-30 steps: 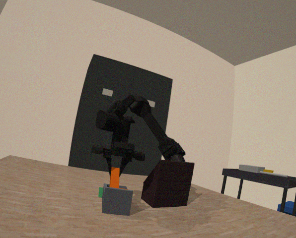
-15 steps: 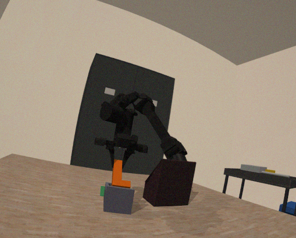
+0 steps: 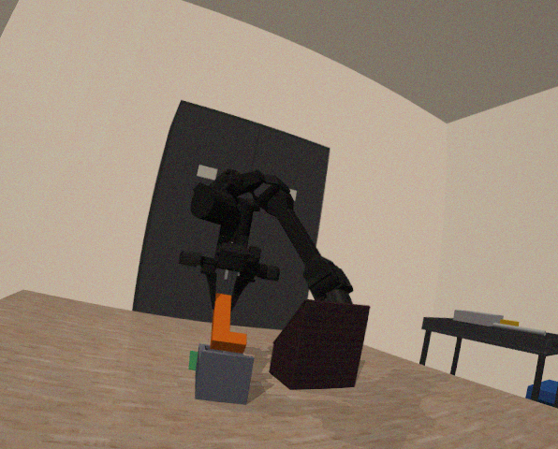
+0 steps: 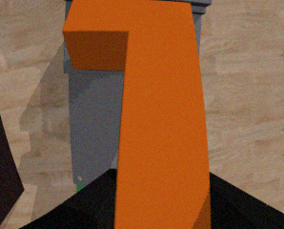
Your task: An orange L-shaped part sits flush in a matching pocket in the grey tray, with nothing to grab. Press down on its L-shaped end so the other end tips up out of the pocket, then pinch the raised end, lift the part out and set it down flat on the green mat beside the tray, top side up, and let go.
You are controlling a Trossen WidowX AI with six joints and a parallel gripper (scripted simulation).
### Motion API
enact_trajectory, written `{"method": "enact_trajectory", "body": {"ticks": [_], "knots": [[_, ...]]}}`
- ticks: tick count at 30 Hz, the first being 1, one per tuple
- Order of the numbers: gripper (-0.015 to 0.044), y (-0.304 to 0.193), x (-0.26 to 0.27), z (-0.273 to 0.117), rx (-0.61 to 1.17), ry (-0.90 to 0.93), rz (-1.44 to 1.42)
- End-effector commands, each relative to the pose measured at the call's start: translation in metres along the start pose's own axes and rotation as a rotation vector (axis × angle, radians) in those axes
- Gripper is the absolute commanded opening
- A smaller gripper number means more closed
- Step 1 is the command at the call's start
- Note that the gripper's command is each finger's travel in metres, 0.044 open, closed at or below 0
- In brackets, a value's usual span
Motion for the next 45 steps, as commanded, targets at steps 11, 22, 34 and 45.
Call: {"method": "enact_trajectory", "body": {"ticks": [11, 22, 34, 45], "knots": [[0.0000, -0.050, -0.005, 0.002, -0.001, -0.001, 0.004], [0.0000, -0.094, -0.010, 0.002, 0.001, -0.001, 0.003], [0.0000, -0.142, -0.014, 0.002, 0.003, -0.001, 0.003], [0.0000, -0.165, -0.015, 0.003, 0.005, -0.001, 0.002]]}}
Point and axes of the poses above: the point midway between the two fingers, 35 mm back from their tips, its own z axis out along the fingers, its own x axis across the jaws, y = z × x, the point moved 9 cm from there along -z, back along the fingers, and after that the axes turned 10 degrees about z, right-handed, at the moved point
